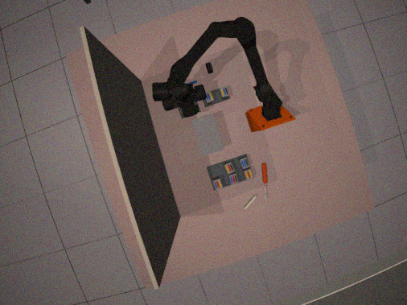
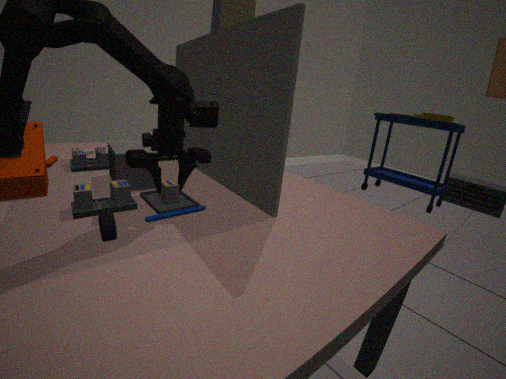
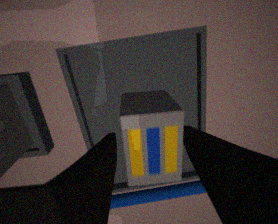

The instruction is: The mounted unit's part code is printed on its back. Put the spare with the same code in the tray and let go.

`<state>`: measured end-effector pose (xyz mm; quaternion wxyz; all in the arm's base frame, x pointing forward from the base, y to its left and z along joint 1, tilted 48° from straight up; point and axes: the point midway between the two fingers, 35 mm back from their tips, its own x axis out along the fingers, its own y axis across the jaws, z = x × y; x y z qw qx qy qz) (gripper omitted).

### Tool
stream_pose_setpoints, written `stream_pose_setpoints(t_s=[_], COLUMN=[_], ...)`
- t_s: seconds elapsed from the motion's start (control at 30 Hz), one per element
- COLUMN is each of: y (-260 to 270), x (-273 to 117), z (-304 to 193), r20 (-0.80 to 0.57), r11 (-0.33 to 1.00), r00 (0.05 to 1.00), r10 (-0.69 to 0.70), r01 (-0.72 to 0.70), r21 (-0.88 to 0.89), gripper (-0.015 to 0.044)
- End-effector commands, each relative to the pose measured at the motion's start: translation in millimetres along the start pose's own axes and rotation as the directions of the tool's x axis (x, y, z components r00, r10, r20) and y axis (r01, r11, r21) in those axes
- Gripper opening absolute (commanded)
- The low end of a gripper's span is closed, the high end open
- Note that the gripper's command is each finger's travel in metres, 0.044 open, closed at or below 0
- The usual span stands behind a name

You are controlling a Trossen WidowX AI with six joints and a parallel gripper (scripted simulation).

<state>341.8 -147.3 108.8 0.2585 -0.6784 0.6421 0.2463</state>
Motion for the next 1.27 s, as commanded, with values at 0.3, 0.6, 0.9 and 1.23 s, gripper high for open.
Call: stream_pose_setpoints(t_s=[0.3,0.6,0.9,1.23], y=[-4.2,-3.1,-3.1,-3.1], x=[-61.7,-104.9,-104.9,-104.9], z=[2.3,3.2,3.2,3.2], r20=[0.007,0.008,0.008,0.008], r11=[1.0,1.0,1.0,1.0], r00=[1.0,1.0,1.0,1.0], r10=[0.002,-0.017,-0.017,-0.017], r01=[-0.002,0.017,0.017,0.017], r21=[-0.001,-0.008,-0.008,-0.008], gripper=[0.044,0.044,0.044,0.044])
